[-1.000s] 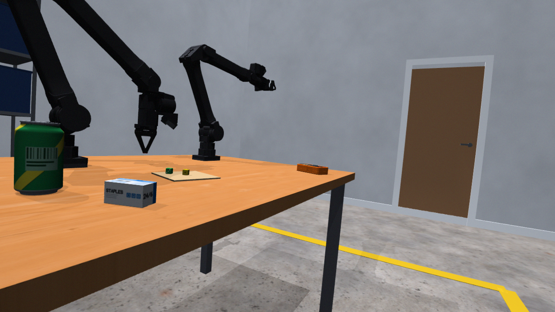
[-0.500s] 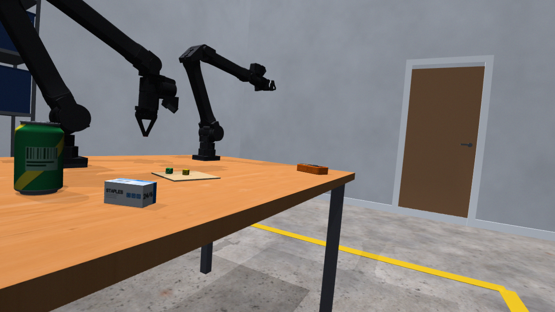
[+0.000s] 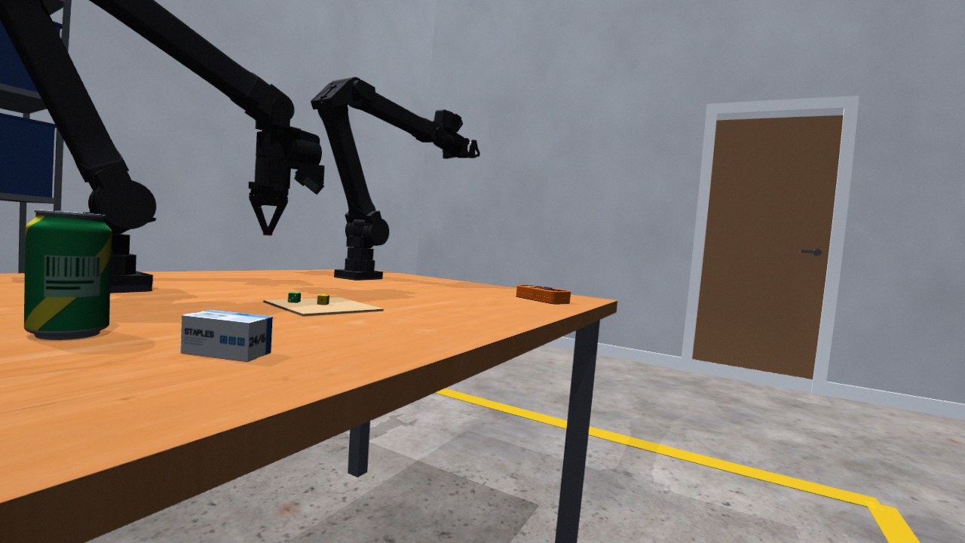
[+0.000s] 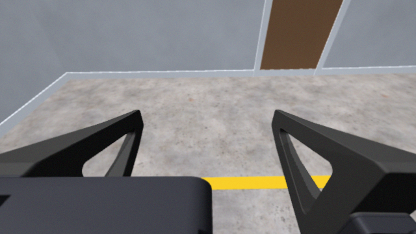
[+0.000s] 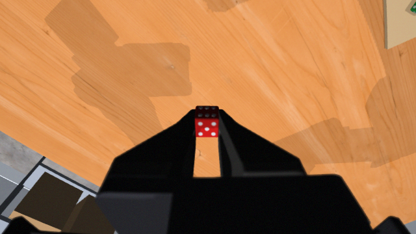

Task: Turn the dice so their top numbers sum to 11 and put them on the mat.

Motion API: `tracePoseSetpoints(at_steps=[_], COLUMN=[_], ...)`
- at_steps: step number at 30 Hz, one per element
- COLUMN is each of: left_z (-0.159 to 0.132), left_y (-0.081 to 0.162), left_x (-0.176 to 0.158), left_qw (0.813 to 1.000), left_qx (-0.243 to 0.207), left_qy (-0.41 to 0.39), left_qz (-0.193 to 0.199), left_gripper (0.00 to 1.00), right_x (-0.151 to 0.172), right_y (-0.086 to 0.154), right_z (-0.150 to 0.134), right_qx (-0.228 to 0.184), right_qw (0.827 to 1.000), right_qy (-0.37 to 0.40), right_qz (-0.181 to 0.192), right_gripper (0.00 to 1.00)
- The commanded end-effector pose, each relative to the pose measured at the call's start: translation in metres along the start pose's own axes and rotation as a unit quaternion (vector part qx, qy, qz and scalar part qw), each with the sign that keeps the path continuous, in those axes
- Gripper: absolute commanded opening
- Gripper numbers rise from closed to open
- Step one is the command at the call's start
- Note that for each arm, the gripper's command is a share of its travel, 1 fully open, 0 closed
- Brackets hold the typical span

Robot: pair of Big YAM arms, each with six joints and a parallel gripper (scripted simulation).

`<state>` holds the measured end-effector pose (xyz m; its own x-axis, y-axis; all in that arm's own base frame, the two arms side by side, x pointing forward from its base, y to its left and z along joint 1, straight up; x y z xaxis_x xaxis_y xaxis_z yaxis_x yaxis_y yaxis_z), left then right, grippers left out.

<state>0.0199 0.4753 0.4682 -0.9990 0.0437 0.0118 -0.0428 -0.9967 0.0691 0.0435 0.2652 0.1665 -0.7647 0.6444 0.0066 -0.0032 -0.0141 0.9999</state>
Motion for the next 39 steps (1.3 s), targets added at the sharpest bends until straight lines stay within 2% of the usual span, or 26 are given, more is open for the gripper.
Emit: tracePoseSetpoints(at_steps=[1, 4, 9, 12, 14, 18, 21, 24, 39], left_z=[0.033, 0.033, 0.033, 0.033, 0.033, 0.033, 0.033, 0.033, 0.033], left_y=[-0.007, -0.007, -0.007, -0.007, -0.007, -0.007, -0.007, -0.007, -0.007], left_x=[0.006, 0.006, 0.006, 0.006, 0.006, 0.006, 0.006, 0.006, 0.006], left_qw=[0.999, 0.999, 0.999, 0.999, 0.999, 0.999, 0.999, 0.999, 0.999], left_qx=[-0.035, -0.035, -0.035, -0.035, -0.035, -0.035, -0.035, -0.035, -0.035], left_qy=[0.006, 0.006, 0.006, 0.006, 0.006, 0.006, 0.006, 0.006, 0.006], left_qz=[0.007, 0.007, 0.007, 0.007, 0.007, 0.007, 0.007, 0.007, 0.007], left_gripper=[1.00, 1.00, 1.00, 1.00, 1.00, 1.00, 1.00, 1.00, 1.00], right_x=[-0.014, -0.054, -0.152, -0.210, -0.210, -0.255, -0.264, -0.250, -0.253], right_y=[0.016, 0.018, 0.017, 0.014, 0.014, 0.011, 0.010, 0.006, -0.013], right_z=[0.052, 0.096, 0.157, 0.174, 0.174, 0.180, 0.182, 0.168, 0.168], right_qx=[-0.021, -0.022, -0.019, -0.016, -0.016, -0.012, -0.013, -0.006, 0.006], right_qw=[1.000, 0.999, 0.995, 0.993, 0.993, 0.990, 0.990, 0.991, 0.991], right_qy=[-0.016, -0.045, -0.096, -0.121, -0.121, -0.139, -0.142, -0.131, -0.137], right_qz=[0.010, 0.007, -0.001, -0.004, -0.004, -0.005, -0.006, -0.004, -0.003], right_gripper=[0.11, 0.11, 0.11, 0.11, 0.11, 0.11, 0.11, 0.11, 0.11])
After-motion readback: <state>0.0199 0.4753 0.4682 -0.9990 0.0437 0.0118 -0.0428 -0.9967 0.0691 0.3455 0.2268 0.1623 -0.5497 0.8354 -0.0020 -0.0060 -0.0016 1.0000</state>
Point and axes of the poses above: on each arm, the point where the finger pads meet when closed, its own y axis back along the fingers, its own x axis across the jaws, z = x × y, the point moved 6 cm from there along y, back along the fingers
